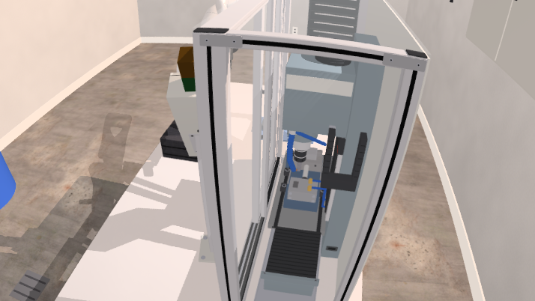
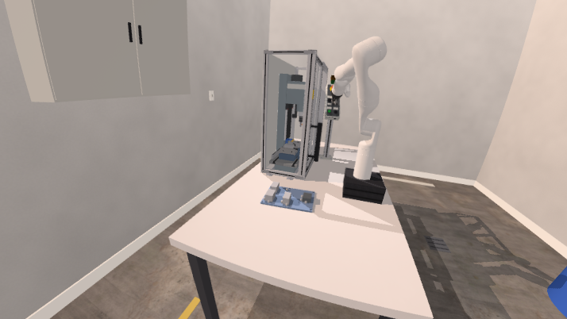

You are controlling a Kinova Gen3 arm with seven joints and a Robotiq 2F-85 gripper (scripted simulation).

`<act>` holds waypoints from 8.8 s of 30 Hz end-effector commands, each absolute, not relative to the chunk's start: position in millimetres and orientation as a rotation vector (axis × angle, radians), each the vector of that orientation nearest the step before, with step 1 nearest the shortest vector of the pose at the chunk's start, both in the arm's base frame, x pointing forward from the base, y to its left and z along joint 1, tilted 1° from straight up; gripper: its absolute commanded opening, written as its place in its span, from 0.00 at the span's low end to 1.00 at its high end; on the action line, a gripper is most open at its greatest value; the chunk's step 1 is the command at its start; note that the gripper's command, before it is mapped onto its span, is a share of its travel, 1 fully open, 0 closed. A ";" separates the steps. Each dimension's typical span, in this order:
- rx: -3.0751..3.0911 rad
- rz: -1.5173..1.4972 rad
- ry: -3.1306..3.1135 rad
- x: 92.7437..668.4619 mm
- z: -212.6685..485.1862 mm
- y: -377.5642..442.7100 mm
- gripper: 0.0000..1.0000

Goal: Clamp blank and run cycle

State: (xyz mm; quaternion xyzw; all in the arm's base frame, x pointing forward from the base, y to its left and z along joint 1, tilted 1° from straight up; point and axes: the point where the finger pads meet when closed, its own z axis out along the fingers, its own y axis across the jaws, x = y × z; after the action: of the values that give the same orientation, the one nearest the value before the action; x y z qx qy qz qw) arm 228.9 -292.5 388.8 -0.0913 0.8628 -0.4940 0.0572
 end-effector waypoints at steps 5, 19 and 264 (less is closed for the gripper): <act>-0.276 -1.499 2.615 231.3 383.2 -302.8 0.10; -0.276 -1.499 2.615 234.7 374.2 -318.0 0.10; -0.276 -1.499 2.615 255.4 318.5 -410.6 0.10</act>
State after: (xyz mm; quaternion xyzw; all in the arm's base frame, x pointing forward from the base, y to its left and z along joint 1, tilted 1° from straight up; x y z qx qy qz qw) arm 255.1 -409.7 318.4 -0.0912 0.8628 -0.4939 0.0572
